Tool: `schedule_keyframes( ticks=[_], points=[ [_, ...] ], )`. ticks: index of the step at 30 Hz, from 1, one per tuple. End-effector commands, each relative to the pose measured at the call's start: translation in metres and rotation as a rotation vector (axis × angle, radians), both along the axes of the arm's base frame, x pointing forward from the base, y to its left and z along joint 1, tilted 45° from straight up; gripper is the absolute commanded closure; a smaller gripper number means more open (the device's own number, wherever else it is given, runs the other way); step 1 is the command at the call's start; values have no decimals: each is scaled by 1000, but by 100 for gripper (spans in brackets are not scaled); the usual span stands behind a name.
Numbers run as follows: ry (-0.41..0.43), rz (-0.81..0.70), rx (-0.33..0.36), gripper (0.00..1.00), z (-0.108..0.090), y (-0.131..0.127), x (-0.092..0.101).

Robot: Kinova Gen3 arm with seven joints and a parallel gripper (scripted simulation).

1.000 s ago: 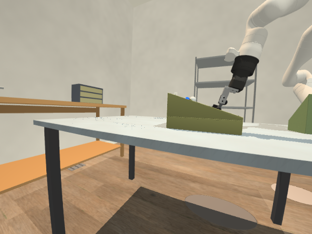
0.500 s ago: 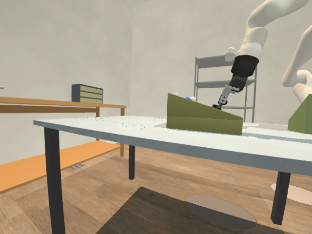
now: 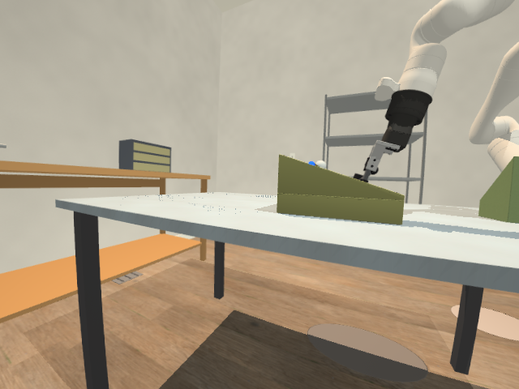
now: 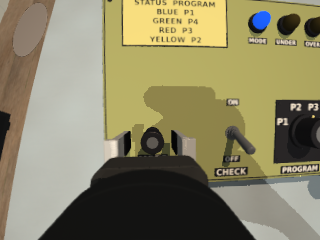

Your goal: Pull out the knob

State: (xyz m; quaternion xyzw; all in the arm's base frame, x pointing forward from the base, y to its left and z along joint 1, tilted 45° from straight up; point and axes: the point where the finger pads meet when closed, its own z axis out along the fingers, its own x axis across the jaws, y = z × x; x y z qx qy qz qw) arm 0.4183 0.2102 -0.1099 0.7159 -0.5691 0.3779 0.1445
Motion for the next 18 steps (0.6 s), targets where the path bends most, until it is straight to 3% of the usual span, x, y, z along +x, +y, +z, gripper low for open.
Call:
schedule_keyframes(
  ticks=[1,18],
  points=[
    [-2,4,5,0,10,12,-4],
    [-13,-2,5,0,80,74,-41]
  ],
)
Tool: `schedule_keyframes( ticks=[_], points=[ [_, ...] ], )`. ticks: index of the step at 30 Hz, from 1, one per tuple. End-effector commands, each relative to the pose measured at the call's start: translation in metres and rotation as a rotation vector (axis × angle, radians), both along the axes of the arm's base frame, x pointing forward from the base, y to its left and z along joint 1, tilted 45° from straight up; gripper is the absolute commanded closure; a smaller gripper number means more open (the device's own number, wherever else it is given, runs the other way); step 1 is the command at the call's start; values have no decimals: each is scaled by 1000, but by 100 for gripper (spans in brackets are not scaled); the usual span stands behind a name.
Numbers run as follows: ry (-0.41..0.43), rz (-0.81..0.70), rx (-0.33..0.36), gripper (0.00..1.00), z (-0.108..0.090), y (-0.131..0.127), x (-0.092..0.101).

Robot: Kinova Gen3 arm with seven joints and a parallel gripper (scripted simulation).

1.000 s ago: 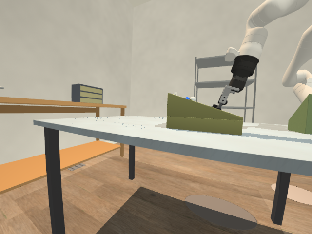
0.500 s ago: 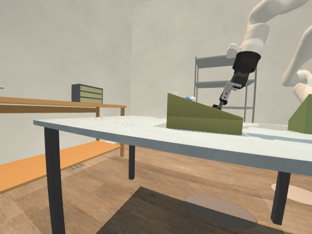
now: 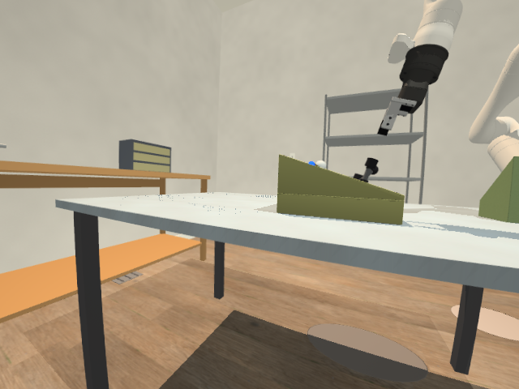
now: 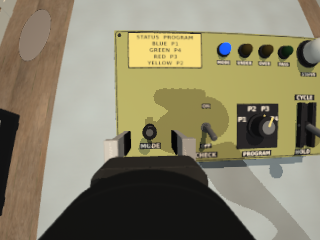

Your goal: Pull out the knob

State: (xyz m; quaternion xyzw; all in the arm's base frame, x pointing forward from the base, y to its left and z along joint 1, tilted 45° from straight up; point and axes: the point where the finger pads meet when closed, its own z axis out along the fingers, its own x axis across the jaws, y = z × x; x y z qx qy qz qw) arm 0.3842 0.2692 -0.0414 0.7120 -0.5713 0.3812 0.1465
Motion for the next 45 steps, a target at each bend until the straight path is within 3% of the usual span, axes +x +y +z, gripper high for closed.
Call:
schedule_keyframes(
  ticks=[1,45],
  points=[
    [-7,6,10,0,13,17,-8],
    [-4,4,8,0,16,19,-11]
  ],
)
